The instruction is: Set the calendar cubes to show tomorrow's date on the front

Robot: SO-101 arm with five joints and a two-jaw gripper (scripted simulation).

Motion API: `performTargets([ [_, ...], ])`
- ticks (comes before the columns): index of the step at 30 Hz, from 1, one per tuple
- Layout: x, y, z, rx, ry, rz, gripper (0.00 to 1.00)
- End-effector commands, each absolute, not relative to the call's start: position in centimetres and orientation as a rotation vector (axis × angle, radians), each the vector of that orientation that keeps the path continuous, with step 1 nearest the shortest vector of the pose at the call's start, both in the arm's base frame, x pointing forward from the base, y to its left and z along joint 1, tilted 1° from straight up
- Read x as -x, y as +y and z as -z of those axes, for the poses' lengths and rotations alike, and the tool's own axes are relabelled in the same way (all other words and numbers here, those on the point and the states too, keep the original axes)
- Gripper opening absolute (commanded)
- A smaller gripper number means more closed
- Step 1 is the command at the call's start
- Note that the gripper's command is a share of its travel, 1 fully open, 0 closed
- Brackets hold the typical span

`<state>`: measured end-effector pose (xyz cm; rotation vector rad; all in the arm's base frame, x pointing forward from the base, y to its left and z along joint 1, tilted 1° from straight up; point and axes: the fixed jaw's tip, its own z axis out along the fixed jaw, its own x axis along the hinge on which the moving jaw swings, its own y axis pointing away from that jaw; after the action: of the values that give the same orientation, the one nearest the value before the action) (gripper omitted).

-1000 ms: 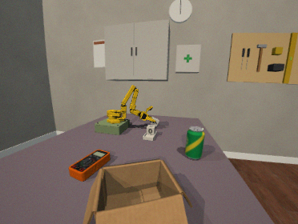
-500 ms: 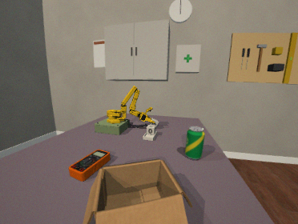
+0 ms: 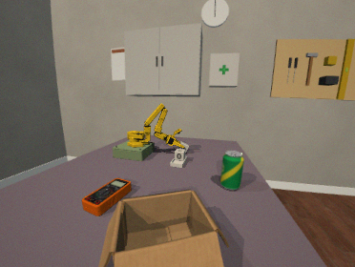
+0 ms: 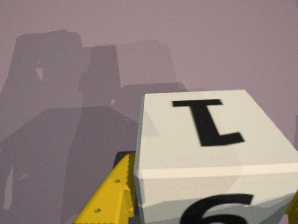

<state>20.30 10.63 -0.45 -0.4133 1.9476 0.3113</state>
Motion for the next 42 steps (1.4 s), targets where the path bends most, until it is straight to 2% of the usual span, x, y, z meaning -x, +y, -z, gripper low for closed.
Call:
performTargets([
  [1, -20.55, 10.61, 0.33, 0.41, 1.927, -0.307, 0.0],
  [22, -20.55, 10.61, 0.74, 0.41, 1.927, -0.307, 0.01],
  [25, -20.55, 10.61, 0.74, 0.41, 1.927, -0.307, 0.06],
  [32, -20.55, 10.61, 0.74, 0.41, 1.927, -0.307, 0.25],
  [42, -20.55, 10.61, 0.74, 0.41, 1.927, -0.307, 0.27],
])
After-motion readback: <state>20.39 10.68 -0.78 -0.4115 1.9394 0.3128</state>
